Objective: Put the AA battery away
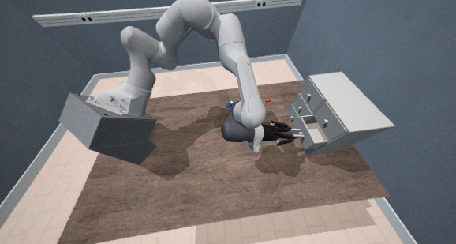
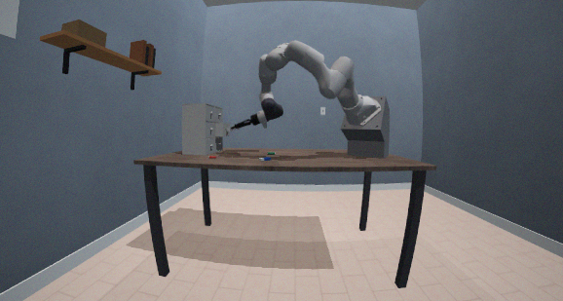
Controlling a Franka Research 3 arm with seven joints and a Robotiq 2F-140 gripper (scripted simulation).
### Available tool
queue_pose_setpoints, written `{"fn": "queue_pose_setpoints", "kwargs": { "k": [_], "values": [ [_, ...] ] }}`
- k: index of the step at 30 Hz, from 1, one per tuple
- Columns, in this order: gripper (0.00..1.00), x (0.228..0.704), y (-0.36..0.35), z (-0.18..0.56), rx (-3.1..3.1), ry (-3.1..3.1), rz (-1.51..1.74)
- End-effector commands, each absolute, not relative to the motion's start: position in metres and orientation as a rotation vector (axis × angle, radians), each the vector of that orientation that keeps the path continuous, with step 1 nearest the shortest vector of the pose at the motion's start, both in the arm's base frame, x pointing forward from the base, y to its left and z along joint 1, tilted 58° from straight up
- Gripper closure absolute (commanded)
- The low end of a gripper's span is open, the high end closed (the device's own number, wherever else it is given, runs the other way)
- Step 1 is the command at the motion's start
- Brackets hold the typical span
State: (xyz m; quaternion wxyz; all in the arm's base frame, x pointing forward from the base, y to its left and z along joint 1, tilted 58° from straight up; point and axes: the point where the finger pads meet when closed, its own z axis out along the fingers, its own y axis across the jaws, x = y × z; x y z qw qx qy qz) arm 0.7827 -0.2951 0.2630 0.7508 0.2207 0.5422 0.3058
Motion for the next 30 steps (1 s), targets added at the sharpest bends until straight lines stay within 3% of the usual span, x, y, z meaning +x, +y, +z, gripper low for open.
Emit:
{"fn": "queue_pose_setpoints", "kwargs": {
  "k": [1, 30],
  "values": [
    [0.72, 0.782, -0.295, 0.262, 0.479, 1.187, 0.665],
    [0.72, 0.740, -0.284, 0.236, 0.479, 1.187, 0.665]
  ]
}}
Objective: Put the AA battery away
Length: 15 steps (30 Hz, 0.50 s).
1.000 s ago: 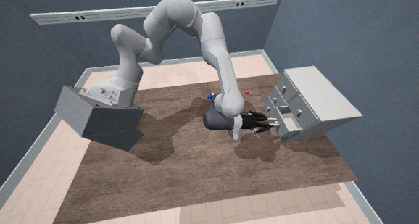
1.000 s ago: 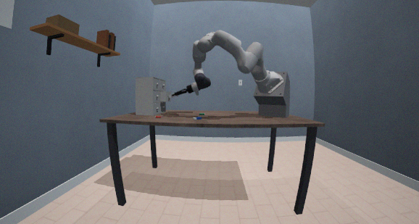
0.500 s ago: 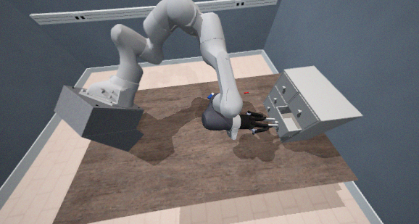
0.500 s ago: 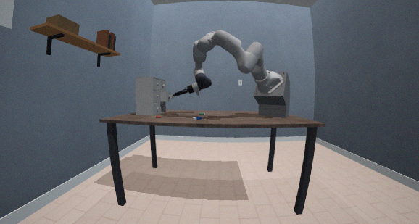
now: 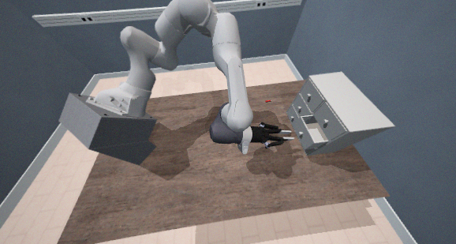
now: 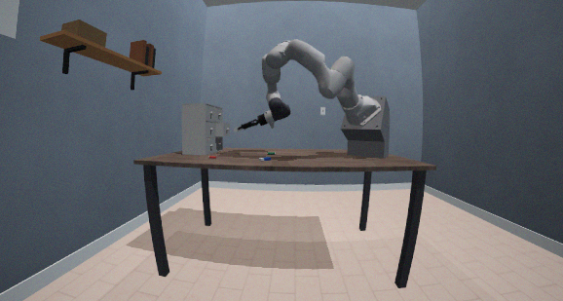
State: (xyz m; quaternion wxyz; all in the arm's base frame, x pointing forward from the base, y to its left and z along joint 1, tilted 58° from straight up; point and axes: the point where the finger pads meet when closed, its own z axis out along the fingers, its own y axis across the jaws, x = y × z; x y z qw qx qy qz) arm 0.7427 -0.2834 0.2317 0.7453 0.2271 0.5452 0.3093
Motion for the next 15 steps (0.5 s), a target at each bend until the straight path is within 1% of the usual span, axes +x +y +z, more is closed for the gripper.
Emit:
{"fn": "queue_pose_setpoints", "kwargs": {
  "k": [1, 15],
  "values": [
    [0.72, 0.739, -0.284, 0.235, 0.479, 1.187, 0.665],
    [0.72, 0.691, -0.285, 0.221, 0.479, 1.187, 0.665]
  ]
}}
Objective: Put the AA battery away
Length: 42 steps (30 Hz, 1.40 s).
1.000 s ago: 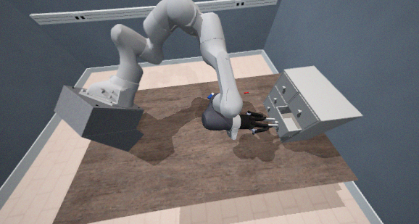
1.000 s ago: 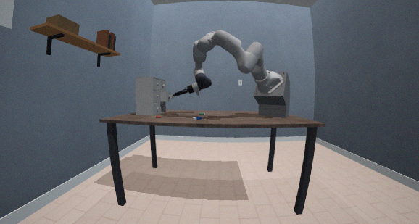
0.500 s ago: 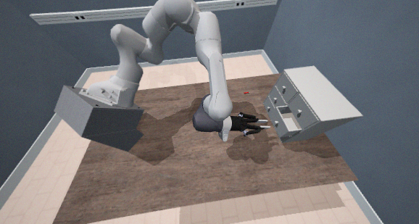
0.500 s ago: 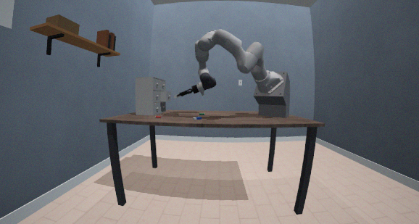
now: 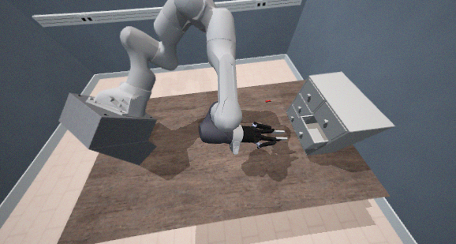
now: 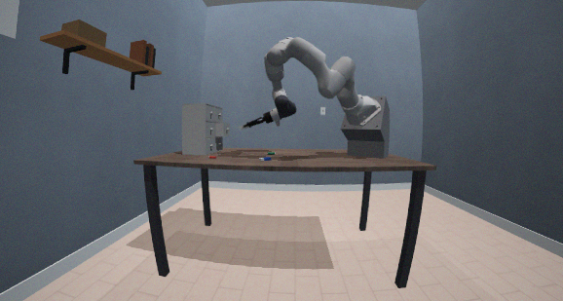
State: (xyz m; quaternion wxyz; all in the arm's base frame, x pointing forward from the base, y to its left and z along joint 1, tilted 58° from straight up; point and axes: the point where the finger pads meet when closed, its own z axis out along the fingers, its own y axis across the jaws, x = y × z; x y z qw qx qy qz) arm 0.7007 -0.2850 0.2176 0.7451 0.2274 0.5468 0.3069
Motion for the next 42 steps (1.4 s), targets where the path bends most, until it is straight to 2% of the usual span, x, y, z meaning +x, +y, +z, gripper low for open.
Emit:
{"fn": "queue_pose_setpoints", "kwargs": {
  "k": [1, 21, 42],
  "values": [
    [0.72, 0.690, -0.285, 0.220, 0.479, 1.187, 0.665],
    [0.72, 0.680, -0.288, 0.220, 0.454, 1.267, 0.691],
    [0.72, 0.624, -0.305, 0.220, 0.287, 1.736, 0.835]
  ]
}}
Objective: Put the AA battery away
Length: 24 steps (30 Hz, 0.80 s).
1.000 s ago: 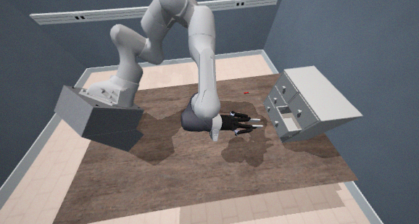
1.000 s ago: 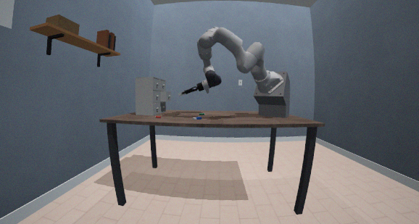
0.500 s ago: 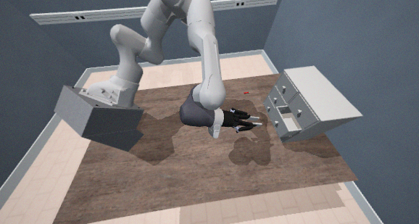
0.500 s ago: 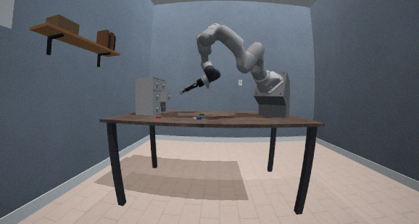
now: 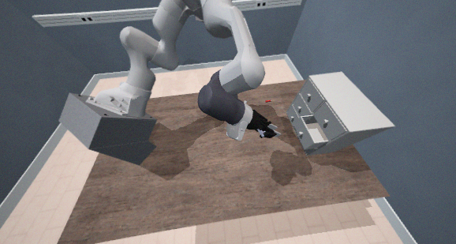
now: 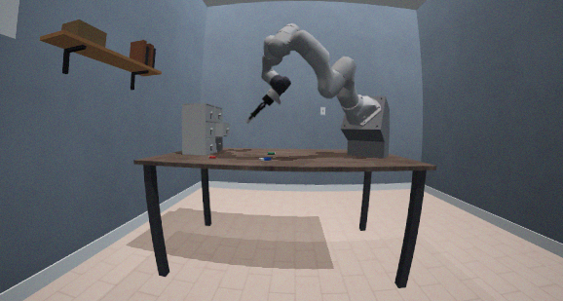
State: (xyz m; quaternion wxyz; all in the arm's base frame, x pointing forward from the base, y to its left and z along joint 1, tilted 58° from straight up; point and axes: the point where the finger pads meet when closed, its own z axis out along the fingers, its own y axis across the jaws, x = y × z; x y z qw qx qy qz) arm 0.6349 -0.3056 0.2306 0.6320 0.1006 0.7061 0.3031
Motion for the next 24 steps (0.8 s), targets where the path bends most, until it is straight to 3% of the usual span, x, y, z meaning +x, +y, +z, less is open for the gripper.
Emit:
{"fn": "queue_pose_setpoints", "kwargs": {
  "k": [1, 24],
  "values": [
    [0.72, 0.620, -0.306, 0.220, 0.275, 1.765, 0.844],
    [0.72, 0.565, -0.322, 0.220, 0.065, 2.223, 0.970]
  ]
}}
